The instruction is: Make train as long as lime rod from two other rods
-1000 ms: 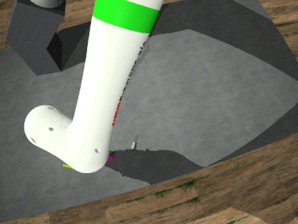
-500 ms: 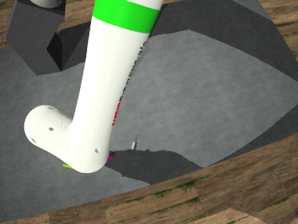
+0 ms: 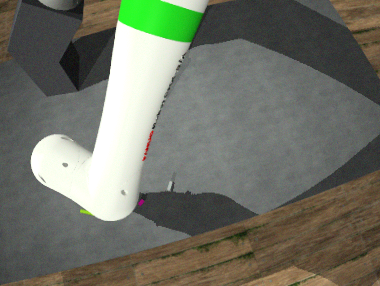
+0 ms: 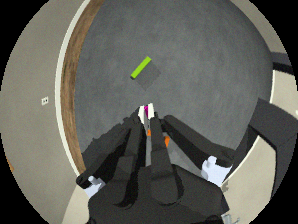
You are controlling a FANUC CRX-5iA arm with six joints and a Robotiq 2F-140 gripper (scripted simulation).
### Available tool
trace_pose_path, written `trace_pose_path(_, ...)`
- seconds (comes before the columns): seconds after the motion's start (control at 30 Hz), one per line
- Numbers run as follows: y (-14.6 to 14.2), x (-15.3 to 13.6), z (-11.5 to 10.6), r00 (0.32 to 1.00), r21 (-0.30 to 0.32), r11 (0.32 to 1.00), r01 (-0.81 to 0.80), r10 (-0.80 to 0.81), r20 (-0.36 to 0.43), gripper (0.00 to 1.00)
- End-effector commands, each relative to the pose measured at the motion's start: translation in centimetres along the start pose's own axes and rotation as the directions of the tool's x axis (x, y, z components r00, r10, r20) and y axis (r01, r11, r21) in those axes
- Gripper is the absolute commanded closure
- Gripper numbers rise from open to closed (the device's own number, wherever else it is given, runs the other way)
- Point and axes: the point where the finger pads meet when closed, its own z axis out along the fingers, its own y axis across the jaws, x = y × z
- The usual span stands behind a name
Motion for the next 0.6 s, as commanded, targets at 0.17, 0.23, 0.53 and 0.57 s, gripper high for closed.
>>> trace_pose_path(0.17, 0.00, 0.02, 0.02, 1.000, 0.000, 1.000, 0.000, 0.000, 0.000, 0.97)
trace_pose_path(0.23, 0.00, 0.02, 0.02, 1.000, 0.000, 1.000, 0.000, 0.000, 0.000, 0.97)
trace_pose_path(0.53, 0.00, 0.02, 0.67, 1.000, 0.000, 1.000, 0.000, 0.000, 0.000, 0.97)
trace_pose_path(0.57, 0.00, 0.02, 0.76, 1.000, 0.000, 1.000, 0.000, 0.000, 0.000, 0.97)
